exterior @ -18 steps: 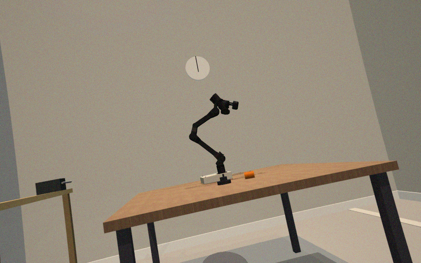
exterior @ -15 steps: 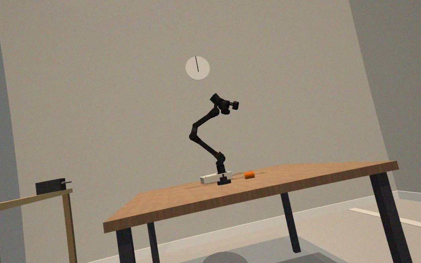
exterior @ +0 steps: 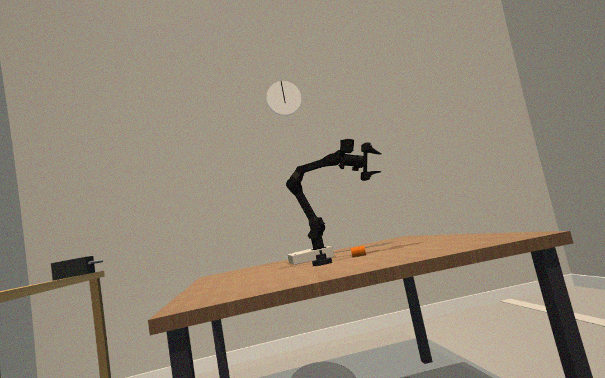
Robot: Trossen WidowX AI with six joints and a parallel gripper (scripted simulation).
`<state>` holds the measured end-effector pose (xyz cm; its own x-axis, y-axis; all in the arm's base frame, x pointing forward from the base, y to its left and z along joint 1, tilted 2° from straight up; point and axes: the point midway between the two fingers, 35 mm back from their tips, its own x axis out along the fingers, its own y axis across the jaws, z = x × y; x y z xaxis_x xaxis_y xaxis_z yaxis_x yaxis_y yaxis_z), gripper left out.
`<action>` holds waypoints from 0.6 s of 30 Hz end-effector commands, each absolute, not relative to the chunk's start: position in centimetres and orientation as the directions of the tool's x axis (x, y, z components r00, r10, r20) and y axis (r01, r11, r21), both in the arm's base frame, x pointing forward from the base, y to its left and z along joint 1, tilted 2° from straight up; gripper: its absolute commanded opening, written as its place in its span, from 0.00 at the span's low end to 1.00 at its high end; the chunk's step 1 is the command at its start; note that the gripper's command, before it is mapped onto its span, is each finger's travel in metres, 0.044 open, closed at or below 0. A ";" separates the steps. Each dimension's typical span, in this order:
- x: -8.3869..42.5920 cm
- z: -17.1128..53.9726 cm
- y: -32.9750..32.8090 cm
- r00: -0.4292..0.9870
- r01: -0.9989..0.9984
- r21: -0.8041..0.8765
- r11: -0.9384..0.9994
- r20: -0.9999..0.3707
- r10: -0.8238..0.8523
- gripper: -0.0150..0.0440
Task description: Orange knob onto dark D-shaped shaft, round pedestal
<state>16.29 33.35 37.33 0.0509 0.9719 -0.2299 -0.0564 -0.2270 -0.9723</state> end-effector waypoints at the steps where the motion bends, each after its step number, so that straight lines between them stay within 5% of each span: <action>1: 21.9 31.9 32.4 0.204 -0.344 -0.878 -0.333 -0.416 0.886 1.00; 9: 30.9 18.3 24.4 0.310 -0.886 -0.427 -0.184 -0.837 0.452 1.00; 18: 32.0 7.1 8.7 -0.034 -0.919 -0.036 0.392 -0.985 -0.169 1.00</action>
